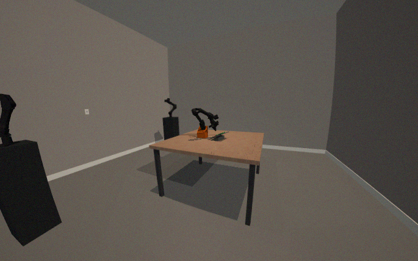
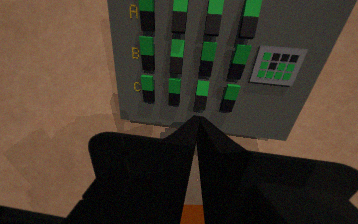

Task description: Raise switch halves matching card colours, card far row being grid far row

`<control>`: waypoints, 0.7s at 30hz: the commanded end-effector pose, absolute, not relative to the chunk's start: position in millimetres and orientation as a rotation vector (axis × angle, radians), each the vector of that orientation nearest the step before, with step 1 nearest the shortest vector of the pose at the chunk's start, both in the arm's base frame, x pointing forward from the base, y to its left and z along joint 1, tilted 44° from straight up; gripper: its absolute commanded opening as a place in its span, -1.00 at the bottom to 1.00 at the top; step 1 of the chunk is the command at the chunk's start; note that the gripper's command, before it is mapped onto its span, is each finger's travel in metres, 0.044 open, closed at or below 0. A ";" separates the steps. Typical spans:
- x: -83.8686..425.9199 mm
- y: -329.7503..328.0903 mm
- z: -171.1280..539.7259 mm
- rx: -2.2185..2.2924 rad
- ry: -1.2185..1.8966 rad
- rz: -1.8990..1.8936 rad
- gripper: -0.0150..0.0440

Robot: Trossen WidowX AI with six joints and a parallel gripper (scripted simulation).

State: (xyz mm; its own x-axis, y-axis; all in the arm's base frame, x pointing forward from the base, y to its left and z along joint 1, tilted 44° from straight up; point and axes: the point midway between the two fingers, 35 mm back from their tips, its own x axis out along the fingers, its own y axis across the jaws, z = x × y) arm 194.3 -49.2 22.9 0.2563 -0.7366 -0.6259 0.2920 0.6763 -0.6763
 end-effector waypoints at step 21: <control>199.1 -86.1 -3.9 -0.494 1.089 -0.740 -0.49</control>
State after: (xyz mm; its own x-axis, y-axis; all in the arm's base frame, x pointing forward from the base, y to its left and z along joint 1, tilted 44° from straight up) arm 200.0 -83.2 0.2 0.2725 -0.7479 -0.6054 0.2997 0.6638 -0.6852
